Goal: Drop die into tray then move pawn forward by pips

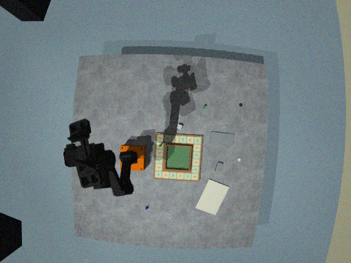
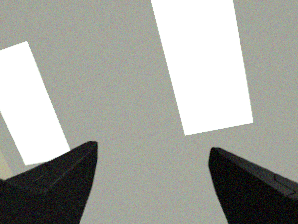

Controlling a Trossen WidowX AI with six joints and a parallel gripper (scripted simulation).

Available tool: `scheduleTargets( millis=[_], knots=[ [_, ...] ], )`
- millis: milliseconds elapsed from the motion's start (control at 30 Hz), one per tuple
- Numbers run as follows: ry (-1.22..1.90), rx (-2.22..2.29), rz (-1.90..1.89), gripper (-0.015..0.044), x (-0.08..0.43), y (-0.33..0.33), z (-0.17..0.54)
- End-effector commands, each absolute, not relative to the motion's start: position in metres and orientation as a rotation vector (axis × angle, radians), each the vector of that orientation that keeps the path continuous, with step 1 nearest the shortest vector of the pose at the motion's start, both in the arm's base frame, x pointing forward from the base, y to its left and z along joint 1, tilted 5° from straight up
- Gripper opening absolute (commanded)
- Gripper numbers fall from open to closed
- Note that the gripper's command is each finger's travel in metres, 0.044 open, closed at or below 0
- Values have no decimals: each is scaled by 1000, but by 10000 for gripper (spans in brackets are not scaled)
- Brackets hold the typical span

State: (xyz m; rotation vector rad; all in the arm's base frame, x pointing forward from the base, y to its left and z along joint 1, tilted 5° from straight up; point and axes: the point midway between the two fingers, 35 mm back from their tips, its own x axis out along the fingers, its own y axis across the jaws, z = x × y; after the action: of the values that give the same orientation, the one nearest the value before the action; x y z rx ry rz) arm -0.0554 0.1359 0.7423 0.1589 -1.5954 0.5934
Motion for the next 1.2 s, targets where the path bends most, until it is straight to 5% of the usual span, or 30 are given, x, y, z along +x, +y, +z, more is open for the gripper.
scheduleTargets(
  millis=[0,500,1167],
  knots=[
    [-1556,82,697,275,-59,181,726],
    [-1300,-107,1055,275,-34,310,651],
    [-323,-282,1321,275,101,450,436]
  ],
)
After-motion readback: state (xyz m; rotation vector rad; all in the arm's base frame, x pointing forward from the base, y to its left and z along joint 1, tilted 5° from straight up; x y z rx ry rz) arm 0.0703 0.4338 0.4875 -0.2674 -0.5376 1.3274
